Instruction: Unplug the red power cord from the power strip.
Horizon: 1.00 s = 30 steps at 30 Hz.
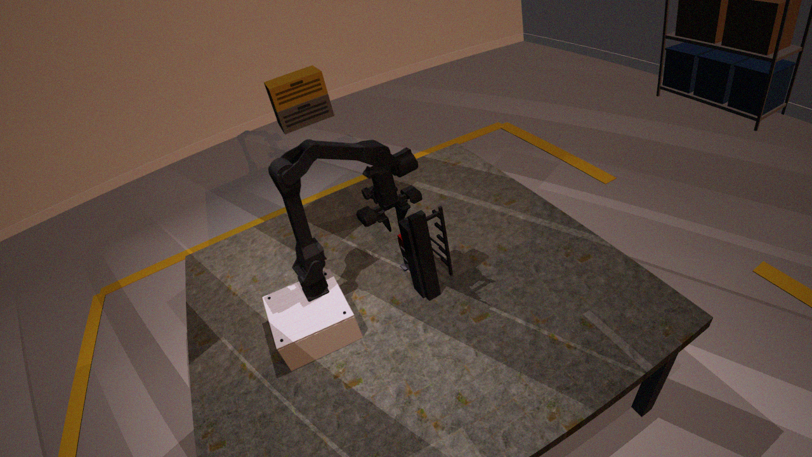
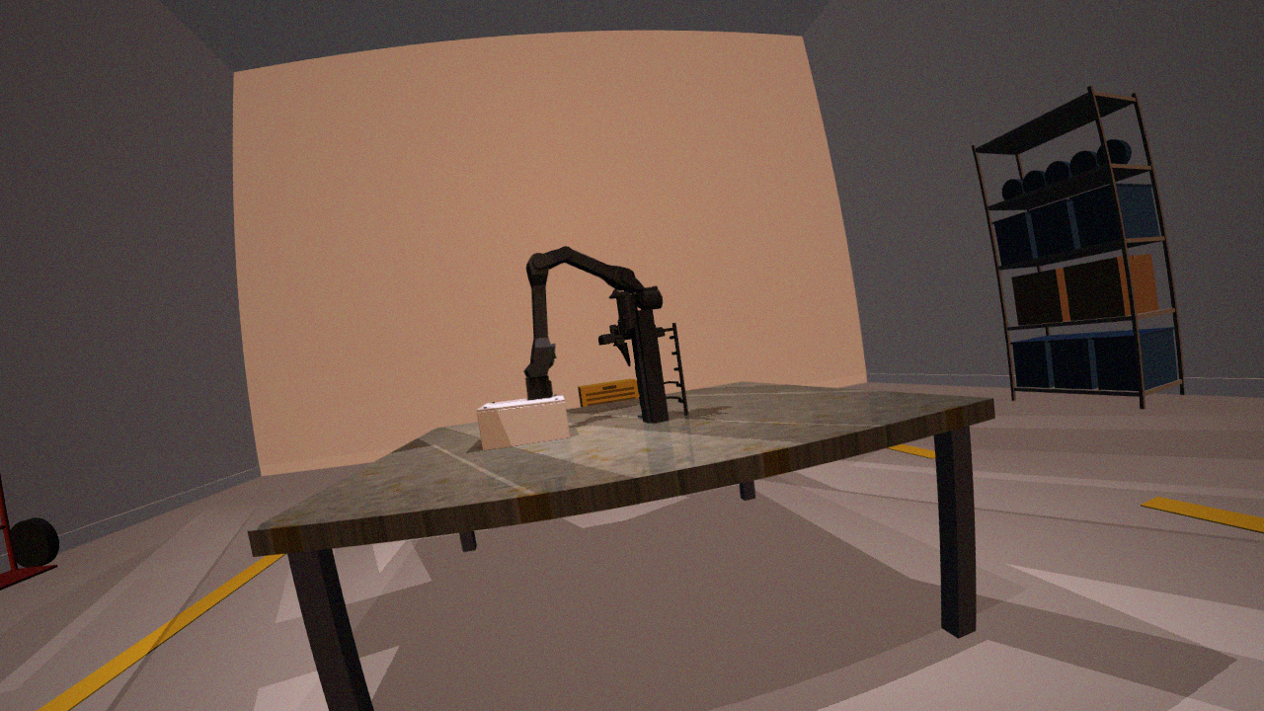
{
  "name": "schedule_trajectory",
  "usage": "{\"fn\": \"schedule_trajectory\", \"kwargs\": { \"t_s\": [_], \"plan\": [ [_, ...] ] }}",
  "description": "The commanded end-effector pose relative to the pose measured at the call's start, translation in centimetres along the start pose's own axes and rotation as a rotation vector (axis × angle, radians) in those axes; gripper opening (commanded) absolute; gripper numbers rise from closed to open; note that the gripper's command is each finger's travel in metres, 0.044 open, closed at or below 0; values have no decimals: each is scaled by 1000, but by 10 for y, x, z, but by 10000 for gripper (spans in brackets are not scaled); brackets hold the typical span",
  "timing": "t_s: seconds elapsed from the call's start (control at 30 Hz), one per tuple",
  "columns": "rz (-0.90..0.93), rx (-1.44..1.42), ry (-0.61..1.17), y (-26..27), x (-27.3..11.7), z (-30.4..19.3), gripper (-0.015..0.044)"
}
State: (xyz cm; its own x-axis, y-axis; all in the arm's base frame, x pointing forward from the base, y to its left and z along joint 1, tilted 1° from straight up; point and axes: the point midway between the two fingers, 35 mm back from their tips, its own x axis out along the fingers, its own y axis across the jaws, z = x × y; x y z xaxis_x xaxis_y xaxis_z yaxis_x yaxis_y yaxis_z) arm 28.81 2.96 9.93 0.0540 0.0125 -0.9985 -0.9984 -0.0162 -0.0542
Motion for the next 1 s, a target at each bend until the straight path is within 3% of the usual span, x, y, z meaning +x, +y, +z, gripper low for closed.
{"fn": "schedule_trajectory", "kwargs": {
  "t_s": [0.0,0.97],
  "plan": [
    [3,16,10,-1,0,-3,160],
    [3,16,13,-1,0,-44,160]
  ]
}}
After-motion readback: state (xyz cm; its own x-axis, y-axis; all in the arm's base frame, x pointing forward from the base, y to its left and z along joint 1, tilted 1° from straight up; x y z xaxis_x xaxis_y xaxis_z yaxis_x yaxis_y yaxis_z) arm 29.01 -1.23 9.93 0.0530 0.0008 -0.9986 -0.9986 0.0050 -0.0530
